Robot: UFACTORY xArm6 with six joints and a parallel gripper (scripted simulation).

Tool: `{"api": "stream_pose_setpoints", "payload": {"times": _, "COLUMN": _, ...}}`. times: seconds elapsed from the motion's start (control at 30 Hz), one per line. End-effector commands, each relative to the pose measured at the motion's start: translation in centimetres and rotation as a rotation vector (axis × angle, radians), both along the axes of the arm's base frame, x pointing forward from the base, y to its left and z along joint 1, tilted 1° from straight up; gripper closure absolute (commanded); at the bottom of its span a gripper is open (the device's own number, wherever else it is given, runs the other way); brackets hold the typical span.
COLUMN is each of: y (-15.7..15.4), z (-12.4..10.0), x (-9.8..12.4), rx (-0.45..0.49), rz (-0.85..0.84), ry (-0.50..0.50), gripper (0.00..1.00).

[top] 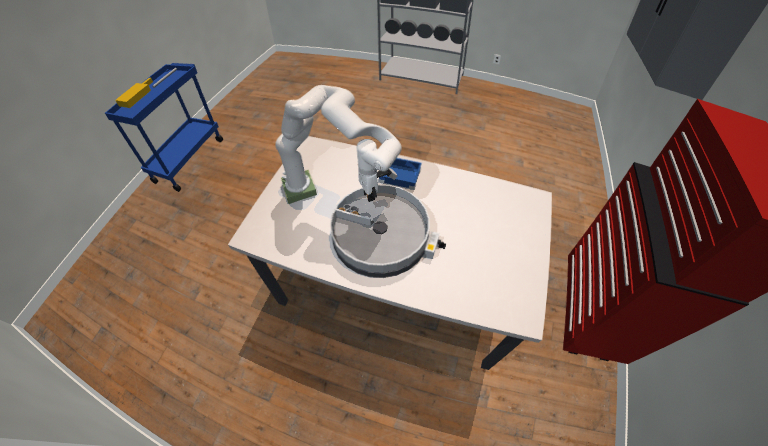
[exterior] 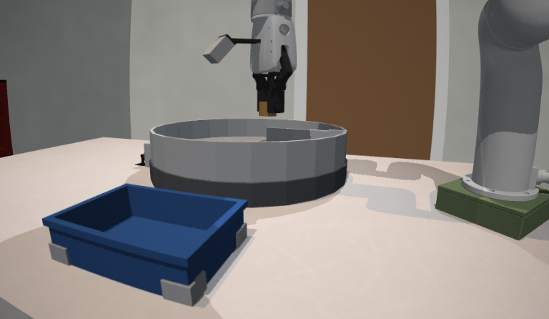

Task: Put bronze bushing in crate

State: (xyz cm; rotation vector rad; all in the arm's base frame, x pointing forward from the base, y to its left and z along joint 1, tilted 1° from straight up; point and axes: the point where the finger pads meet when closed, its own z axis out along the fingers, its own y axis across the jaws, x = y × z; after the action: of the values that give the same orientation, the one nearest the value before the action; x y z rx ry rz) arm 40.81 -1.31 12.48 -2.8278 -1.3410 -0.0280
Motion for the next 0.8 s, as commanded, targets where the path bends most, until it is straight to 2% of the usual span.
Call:
{"api": "stream_pose_setpoints", "payload": {"times": 0.0, "y": 0.9, "z": 0.2, "x": 0.2, "rx": 0.0, "rz": 0.001, "ry": -0.003, "gripper": 1.0}}
{"api": "stream_pose_setpoints", "payload": {"times": 0.5, "y": 13.4, "z": 0.4, "x": 1.0, "rx": 0.0, "rz": 0.001, "ry": -0.003, "gripper": 1.0}}
{"api": "stream_pose_setpoints", "payload": {"times": 0.57, "y": 13.4, "z": 0.4, "x": 1.0, "rx": 0.0, "rz": 0.001, "ry": -0.003, "gripper": 1.0}}
{"api": "stream_pose_setpoints", "payload": {"times": 0.63, "y": 16.5, "z": 0.5, "x": 1.2, "rx": 0.0, "rz": 0.001, "ry": -0.003, "gripper": 1.0}}
{"api": "stream_pose_setpoints", "payload": {"times": 0.77, "y": 19.4, "z": 0.5, "x": 1.4, "rx": 0.0, "rz": 0.001, "ry": -0.003, "gripper": 1.0}}
